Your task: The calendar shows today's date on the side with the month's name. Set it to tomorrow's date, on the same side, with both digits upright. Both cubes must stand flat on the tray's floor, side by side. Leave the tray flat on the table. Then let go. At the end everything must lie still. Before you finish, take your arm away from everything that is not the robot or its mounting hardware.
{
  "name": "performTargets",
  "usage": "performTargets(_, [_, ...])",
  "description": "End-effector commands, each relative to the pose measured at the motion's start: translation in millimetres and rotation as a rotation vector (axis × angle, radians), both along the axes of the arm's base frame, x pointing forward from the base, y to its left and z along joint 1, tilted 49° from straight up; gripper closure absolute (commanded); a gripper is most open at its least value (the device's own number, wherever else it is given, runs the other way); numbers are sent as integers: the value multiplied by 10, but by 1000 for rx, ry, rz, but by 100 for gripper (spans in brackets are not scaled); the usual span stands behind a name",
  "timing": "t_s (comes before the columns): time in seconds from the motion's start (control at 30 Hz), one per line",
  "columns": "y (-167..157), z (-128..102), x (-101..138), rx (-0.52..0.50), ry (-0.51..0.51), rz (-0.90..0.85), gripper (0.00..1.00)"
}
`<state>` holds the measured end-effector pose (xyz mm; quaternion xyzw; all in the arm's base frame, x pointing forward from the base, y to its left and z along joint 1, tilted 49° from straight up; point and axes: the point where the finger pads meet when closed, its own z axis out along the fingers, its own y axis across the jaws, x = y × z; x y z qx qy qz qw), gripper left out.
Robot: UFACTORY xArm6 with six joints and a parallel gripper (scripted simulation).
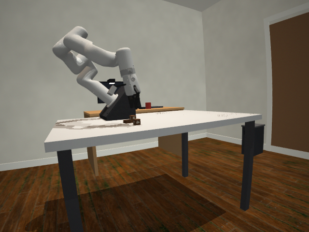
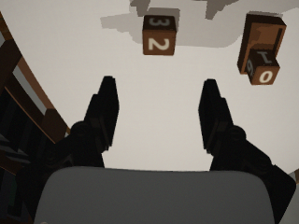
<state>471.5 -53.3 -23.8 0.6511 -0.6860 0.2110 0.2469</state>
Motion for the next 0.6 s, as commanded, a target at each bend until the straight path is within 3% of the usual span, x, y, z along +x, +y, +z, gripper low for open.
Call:
performTargets(0.0, [26, -8, 7, -134, 7, 2, 31])
performTargets(0.2, [58, -15, 22, -195, 1, 6, 31])
performTargets(0.23, [58, -15, 22, -195, 1, 6, 0])
performTargets(0.57, [58, -15, 22, -195, 1, 6, 0])
